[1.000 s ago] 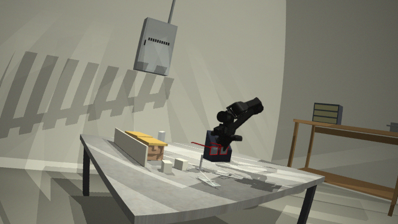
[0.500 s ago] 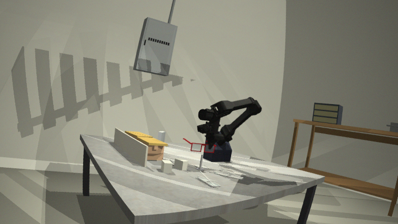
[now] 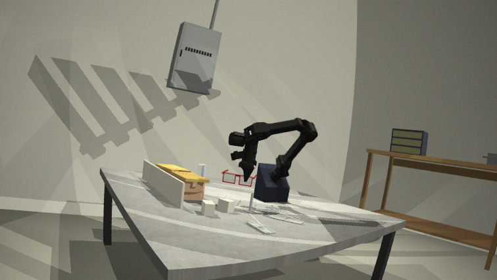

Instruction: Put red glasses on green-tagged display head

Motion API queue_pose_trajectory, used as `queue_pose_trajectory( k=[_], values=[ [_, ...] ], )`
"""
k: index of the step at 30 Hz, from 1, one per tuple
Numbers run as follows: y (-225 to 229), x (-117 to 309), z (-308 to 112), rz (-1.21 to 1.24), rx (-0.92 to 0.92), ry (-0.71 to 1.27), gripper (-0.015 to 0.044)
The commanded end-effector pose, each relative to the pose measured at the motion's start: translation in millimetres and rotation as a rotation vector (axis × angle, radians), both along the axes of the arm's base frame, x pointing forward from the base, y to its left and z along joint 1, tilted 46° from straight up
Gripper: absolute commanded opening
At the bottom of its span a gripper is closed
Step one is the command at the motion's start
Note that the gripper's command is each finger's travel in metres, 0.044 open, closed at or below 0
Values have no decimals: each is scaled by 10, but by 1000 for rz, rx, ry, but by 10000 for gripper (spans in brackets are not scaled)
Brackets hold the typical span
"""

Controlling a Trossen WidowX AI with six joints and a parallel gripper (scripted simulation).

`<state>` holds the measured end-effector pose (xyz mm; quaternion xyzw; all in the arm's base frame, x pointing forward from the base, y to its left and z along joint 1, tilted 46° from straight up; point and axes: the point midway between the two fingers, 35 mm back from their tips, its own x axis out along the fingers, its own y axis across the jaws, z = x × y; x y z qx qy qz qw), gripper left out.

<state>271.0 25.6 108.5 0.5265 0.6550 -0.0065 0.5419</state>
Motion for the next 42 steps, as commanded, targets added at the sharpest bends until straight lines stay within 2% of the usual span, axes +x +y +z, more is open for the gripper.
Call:
queue_pose_trajectory(
  k=[1,42],
  values=[
    [-182,10,-172,-97,40,91,0],
    [-30,90,-432,-117,41,108,0]
  ],
)
